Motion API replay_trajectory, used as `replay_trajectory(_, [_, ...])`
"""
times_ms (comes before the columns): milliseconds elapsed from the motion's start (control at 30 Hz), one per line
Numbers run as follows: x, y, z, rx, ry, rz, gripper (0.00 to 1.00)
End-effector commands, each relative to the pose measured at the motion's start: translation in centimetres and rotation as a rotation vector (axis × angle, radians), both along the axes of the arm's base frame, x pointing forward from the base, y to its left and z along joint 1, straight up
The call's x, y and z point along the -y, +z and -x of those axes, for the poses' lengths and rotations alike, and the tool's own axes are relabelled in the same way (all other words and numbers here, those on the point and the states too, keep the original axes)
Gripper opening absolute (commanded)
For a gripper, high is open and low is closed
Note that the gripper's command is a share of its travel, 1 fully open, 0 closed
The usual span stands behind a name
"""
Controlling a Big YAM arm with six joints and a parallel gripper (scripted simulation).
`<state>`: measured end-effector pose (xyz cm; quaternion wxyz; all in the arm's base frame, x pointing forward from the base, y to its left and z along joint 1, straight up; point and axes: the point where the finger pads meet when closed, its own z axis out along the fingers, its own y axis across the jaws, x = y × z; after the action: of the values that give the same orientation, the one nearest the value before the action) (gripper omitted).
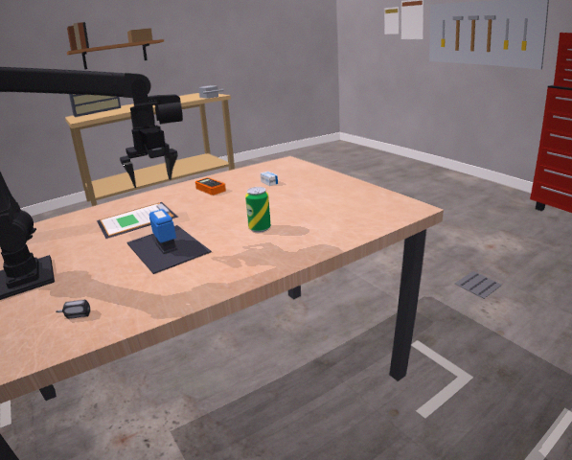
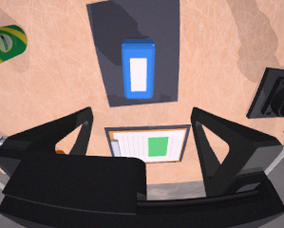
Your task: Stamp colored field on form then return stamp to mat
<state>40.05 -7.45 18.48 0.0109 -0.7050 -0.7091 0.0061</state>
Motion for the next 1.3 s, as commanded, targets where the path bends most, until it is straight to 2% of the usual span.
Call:
replay_trajectory(0, [0.2,5.0,-1.6,0.088,0.009,0.019,1.0])
replay_trajectory(33, [0.2,5.0,-1.6,0.088,0.009,0.019,1.0])
replay_trajectory(100, [0.2,3.6,-1.9,0.054,0.009,0.013,1.0])
replay_trajectory(133, [-0.1,1.4,-0.1,-0.005,0.009,0.002,1.0])
replay_trajectory(200, [-0.1,1.4,-0.3,0.002,0.009,0.003,1.0])
replay_trajectory(300, [-0.7,3.4,-2.2,0.056,0.061,0.012,1.0])
replay_trajectory(367, [-2.6,3.7,-2.9,0.061,0.17,0.011,1.0])
replay_trajectory(433, [-6.0,3.7,-3.6,0.057,0.354,0.006,1.0])
replay_trajectory(467, [-8.1,3.7,-3.9,0.052,0.402,0.005,1.0])
replay_trajectory(533, [-8.1,3.7,-3.9,0.052,0.402,0.005,1.0])
replay_trajectory(567, [-10.6,3.7,-4.2,0.055,0.559,0.003,1.0])
replay_trajectory(633, [-15.8,3.7,-4.4,0.053,0.685,0.001,1.0])
replay_trajectory(733, [-23.3,3.6,-3.5,0.053,0.88,-0.002,1.0])
replay_trajectory(800, [-26.9,3.6,-2.7,0.053,1.025,-0.004,1.0])
replay_trajectory(867, [-28.9,3.6,-2.1,0.053,1.183,-0.007,1.0])
replay_trajectory(900, [-29.4,3.6,-1.9,0.053,1.263,-0.008,1.0])
replay_trajectory(1033, [-28.5,4.0,-2.0,0.065,1.552,-0.007,1.0])
replay_trajectory(1200, [-28.4,4.0,-1.9,0.07,1.6,-0.007,1.0])
replay_trajectory(1233, [-28.3,2.7,-1.6,0.053,1.6,-0.013,1.0])
replay_trajectory(1267, [-29.1,0.4,-0.8,0.023,1.622,-0.024,1.0])
